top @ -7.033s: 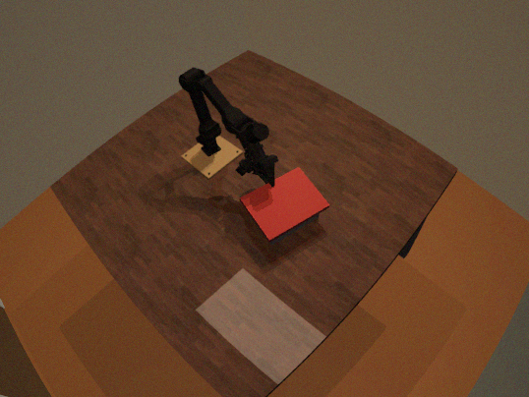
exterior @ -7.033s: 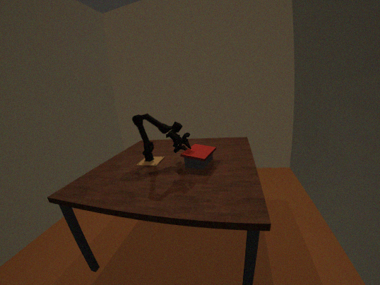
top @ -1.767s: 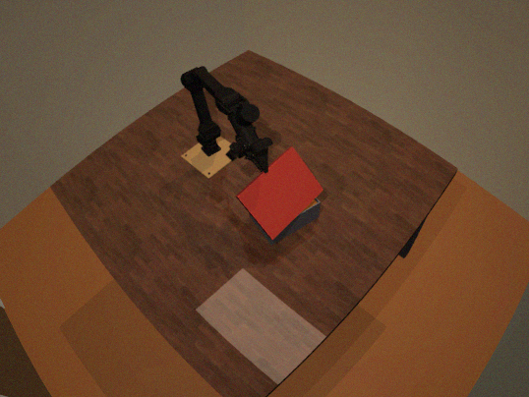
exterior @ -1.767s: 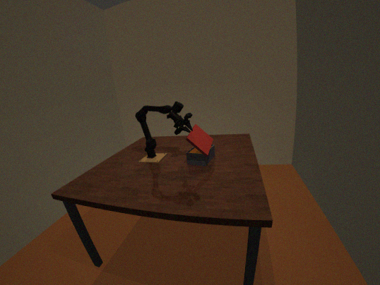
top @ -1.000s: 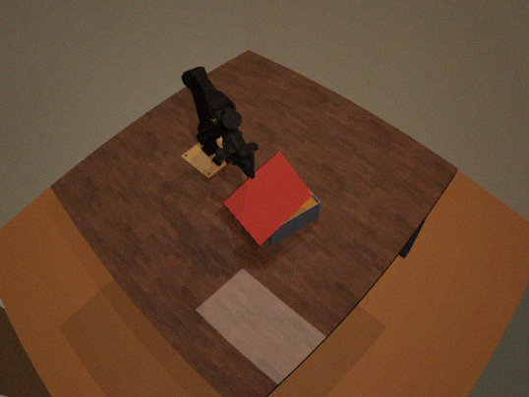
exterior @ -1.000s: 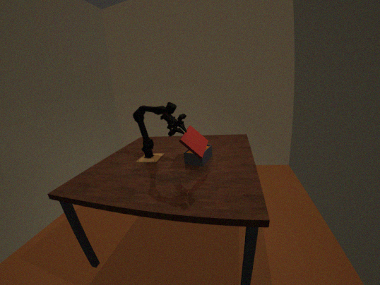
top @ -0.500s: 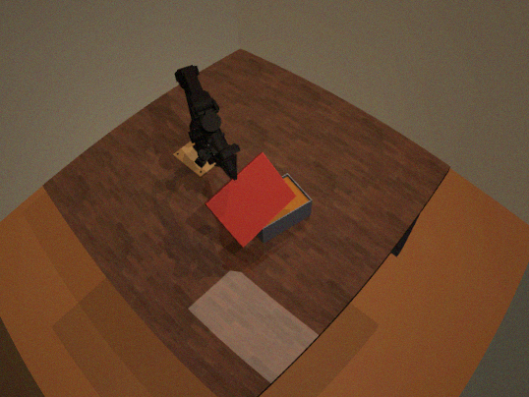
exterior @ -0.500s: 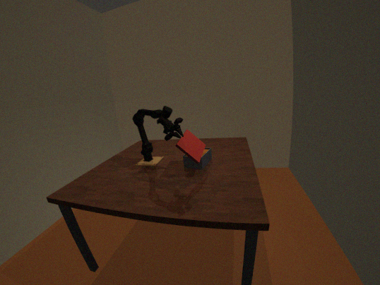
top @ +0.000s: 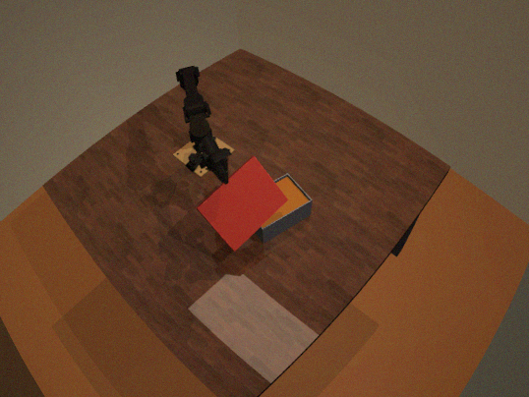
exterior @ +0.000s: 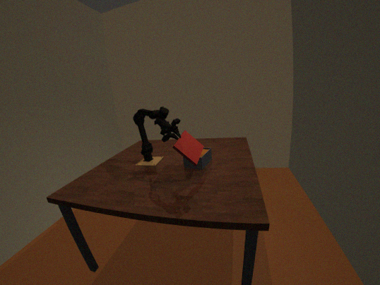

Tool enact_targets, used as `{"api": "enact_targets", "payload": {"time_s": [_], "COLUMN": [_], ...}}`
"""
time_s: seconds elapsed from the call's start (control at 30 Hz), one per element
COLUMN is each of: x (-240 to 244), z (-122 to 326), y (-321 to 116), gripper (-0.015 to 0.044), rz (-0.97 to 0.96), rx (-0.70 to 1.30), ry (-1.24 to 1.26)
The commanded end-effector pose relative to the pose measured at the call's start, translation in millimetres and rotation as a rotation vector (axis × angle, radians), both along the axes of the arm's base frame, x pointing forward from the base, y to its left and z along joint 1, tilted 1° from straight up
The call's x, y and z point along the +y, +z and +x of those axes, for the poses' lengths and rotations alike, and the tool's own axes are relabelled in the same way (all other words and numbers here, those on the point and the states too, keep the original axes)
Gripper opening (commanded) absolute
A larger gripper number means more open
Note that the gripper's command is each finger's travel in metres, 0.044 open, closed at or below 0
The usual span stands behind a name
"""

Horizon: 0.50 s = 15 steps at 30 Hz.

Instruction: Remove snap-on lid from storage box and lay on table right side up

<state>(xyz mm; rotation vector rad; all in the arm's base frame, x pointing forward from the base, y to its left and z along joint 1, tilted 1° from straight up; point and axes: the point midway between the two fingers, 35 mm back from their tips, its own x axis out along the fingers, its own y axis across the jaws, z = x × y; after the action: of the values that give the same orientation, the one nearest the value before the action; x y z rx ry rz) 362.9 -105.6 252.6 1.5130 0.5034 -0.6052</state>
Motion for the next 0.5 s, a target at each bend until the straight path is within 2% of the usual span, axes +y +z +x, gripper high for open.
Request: {"api": "enact_targets", "payload": {"time_s": [0.0,0.47], "x": [-9.7,-37.3], "z": [1.0,-2.5], "y": [4.3,4.7], "gripper": [0.0000,0.0000], "rz": [-0.006,-0.008], "rx": [-0.012,-0.011], "ry": [0.005,0.005]}}
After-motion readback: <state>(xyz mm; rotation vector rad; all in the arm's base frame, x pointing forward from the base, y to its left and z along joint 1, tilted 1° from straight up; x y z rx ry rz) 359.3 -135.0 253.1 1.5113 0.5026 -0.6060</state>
